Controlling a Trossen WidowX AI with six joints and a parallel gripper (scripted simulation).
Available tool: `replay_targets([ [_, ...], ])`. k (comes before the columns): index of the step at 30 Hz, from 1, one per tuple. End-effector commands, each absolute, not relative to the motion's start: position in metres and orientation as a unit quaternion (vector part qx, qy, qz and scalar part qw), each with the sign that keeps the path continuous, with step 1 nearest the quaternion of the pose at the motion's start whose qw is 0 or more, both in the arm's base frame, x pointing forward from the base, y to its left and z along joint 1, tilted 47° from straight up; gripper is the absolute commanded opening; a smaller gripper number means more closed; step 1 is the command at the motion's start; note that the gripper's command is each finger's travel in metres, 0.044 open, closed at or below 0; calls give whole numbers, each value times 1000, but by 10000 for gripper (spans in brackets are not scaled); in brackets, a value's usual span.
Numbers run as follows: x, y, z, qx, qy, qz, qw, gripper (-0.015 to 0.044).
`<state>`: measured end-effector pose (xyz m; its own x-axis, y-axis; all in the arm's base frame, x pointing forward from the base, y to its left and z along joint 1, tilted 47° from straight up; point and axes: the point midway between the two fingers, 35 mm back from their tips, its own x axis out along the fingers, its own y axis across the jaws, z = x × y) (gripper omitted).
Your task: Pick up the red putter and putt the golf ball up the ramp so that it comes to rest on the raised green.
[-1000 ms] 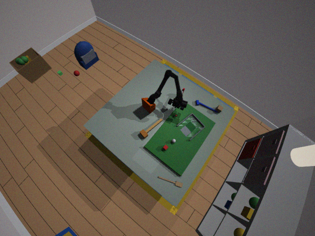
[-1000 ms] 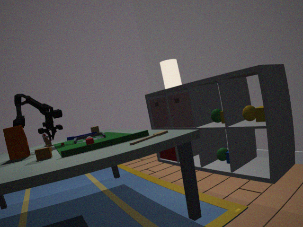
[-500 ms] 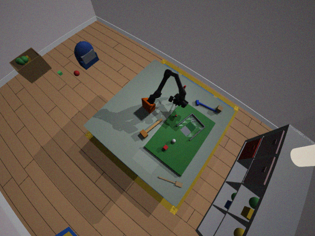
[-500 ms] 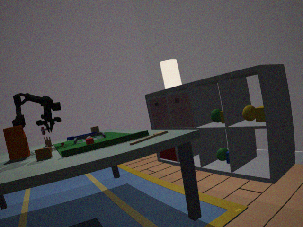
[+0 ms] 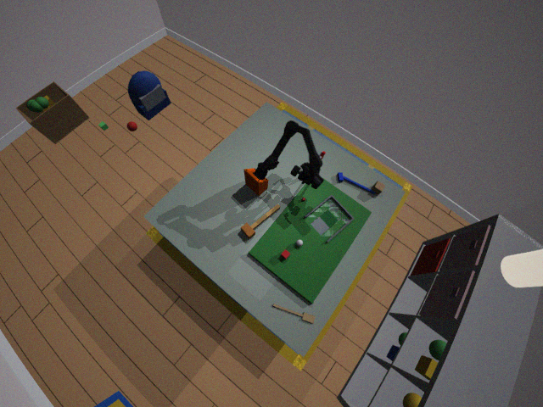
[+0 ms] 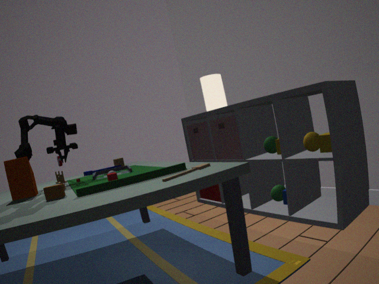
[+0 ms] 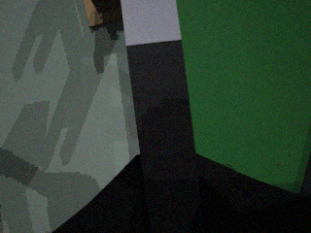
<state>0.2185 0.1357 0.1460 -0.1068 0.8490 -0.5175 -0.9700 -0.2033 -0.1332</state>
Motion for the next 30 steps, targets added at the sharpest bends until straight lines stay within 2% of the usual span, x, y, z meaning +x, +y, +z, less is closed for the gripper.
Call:
replay_targets([
  [1,236,119,133,-224,180,711,642,0],
  [17,277,55,78,-85,377,608,693,0],
  [30,289,-10,21,58,520,485,701,0],
])
